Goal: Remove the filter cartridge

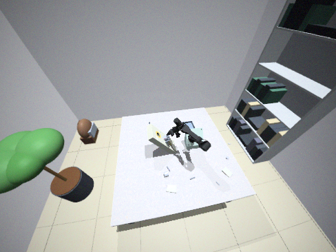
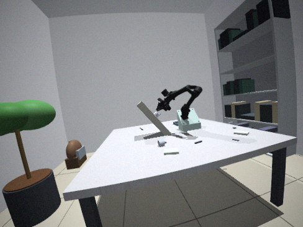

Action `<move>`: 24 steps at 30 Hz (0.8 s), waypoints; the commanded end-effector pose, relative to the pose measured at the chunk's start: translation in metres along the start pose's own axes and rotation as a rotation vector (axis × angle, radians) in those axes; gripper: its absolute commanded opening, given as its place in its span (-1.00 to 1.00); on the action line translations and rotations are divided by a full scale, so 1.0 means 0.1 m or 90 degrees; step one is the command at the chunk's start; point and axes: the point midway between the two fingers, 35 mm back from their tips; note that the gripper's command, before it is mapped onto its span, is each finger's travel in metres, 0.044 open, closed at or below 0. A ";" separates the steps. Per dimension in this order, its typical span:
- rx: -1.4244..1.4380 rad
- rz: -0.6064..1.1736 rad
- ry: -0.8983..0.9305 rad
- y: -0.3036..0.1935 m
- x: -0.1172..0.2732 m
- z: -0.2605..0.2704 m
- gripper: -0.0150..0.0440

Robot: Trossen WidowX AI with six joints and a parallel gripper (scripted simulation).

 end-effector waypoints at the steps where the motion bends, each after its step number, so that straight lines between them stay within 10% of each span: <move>1: 0.003 0.003 -0.001 0.03 0.00 0.03 -0.18; 14: 0.004 0.004 -0.002 -0.39 0.09 -0.61 -0.18; 24: 0.010 0.008 -0.002 -0.71 0.54 -1.11 0.71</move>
Point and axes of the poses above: the point midway between the two fingers, 35 mm back from their tips, its own x axis back along the fingers, its own z axis across the jaws, y = z × x, and after that the axes turned 14 degrees about -x, right-handed
